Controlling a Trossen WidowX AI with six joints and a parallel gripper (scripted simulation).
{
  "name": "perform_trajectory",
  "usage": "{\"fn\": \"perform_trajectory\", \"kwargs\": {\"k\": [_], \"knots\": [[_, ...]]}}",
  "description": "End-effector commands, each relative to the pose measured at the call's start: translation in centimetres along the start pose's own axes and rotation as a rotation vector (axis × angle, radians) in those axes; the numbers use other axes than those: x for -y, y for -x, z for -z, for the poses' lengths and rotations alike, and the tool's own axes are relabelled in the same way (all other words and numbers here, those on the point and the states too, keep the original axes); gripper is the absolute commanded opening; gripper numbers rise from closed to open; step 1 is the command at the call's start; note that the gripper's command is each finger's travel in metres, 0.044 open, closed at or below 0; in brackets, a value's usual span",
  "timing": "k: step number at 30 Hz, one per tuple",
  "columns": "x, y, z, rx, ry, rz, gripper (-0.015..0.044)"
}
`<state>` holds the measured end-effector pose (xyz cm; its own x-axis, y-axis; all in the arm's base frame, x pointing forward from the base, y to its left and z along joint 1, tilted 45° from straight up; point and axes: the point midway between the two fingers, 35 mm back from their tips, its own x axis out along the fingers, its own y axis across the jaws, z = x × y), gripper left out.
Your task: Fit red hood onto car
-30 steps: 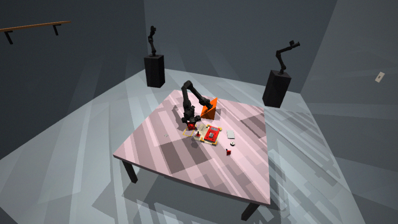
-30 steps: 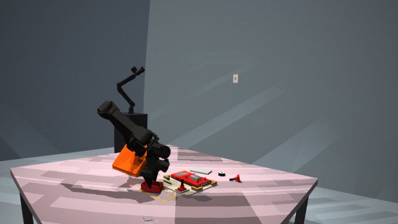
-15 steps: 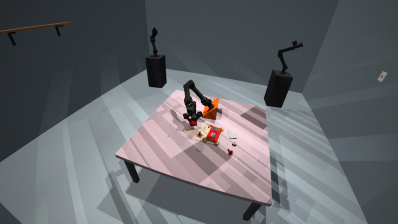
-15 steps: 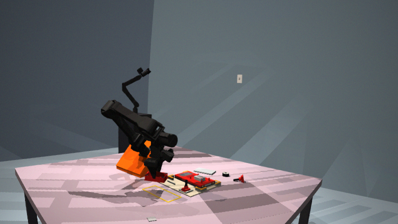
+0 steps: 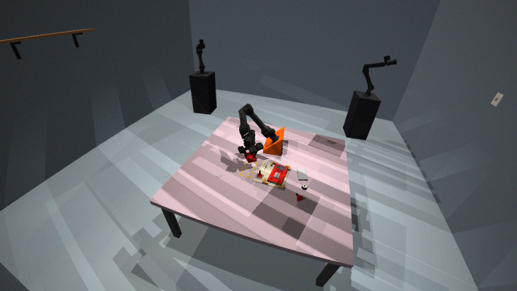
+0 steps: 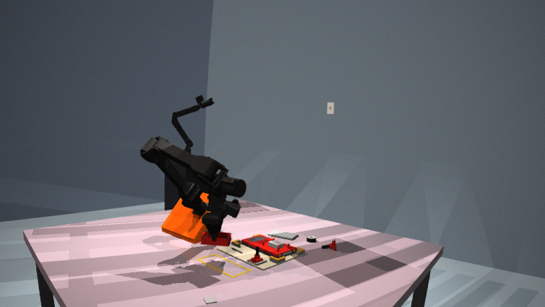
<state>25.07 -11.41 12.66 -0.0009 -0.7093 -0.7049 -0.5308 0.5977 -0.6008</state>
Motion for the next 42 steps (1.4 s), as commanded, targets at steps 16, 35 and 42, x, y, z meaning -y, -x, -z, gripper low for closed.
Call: {"fn": "perform_trajectory", "kwargs": {"k": [16, 35, 42], "knots": [[0.27, 0.05, 0.05, 0.003, 0.503, -0.001, 0.0000], [0.54, 0.10, 0.12, 0.004, 1.005, 0.000, 0.0000], [0.64, 0.12, 0.14, 0.005, 1.190, 0.001, 0.0000]]}}
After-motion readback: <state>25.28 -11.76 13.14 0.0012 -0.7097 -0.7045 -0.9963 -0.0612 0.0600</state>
